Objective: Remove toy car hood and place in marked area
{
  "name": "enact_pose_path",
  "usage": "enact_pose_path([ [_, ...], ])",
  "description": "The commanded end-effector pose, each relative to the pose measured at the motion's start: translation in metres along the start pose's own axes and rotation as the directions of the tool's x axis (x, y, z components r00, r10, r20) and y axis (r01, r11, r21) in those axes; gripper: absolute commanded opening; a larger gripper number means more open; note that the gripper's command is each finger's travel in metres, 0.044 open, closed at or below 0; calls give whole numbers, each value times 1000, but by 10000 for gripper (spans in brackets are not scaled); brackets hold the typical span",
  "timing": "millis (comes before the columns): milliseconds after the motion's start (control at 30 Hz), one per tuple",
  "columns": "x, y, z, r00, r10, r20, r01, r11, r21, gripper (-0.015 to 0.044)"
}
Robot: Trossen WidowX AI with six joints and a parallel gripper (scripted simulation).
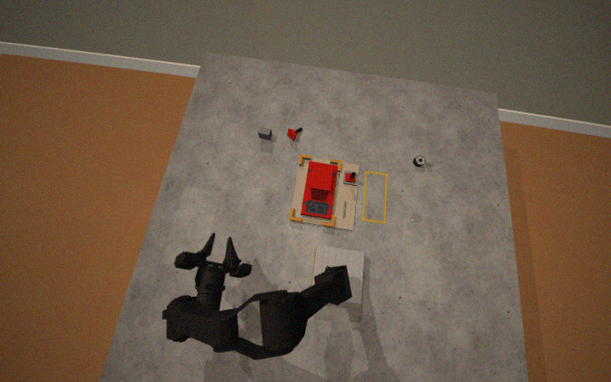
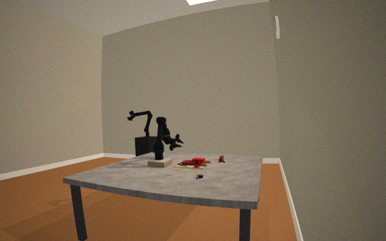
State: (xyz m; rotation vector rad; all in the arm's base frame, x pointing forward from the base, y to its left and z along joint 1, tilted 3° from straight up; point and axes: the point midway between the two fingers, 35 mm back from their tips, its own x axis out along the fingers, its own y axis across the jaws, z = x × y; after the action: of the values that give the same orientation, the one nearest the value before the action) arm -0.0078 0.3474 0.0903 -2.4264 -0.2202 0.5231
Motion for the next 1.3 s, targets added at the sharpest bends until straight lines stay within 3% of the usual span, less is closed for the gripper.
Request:
enact_pose_path([
  [0,1,0,0,1000,5,0,-5,1000,3,247],
  [100,14,4,-6,997,73,-5,-73,996,49,325],
  [267,60,21,-27,950,312,2,-304,924,232,440],
  [500,99,42,-57,855,518,26,-474,760,445,440],
  [700,140,66,-92,704,702,110,-566,461,684,440],
  [967,181,99,-142,505,813,288,-481,-12,876,440],
  [1267,212,136,-205,366,771,522,-168,-497,852,440],
])
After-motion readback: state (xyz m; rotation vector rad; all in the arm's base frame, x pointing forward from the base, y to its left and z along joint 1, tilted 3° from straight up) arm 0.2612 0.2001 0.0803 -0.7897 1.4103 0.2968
